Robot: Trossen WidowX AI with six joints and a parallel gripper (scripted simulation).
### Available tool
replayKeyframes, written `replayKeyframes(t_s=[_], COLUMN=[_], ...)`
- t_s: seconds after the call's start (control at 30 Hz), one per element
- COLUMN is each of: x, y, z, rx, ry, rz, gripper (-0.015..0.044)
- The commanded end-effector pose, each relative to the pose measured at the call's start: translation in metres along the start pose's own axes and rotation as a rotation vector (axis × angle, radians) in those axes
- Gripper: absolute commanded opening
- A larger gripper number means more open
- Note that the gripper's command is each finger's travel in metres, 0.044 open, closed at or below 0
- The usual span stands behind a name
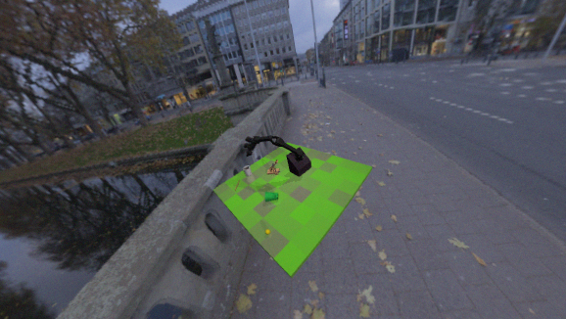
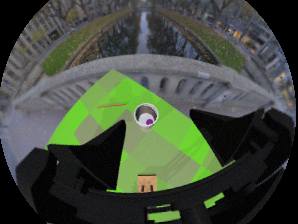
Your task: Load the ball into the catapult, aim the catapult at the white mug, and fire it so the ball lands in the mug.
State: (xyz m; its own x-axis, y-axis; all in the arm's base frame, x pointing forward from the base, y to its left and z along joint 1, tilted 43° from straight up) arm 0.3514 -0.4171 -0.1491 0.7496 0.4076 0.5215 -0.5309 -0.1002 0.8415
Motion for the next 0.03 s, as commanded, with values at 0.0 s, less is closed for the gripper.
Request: replayKeyframes(t_s=[0.0], x=[0.0000], y=[0.0000], z=[0.0000], rx=[0.000], ry=[0.000], rz=[0.000], gripper=[0.0440])
Point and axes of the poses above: the point midway between the two fingers, 35 mm back from their tips, its own y axis back along the fingers, its own x axis across the jaws, z = x × y, the point moved 2 cm from there along y, back along the fingers, and after that the axes turned 14 degrees about -y, right-handed, at the moved point
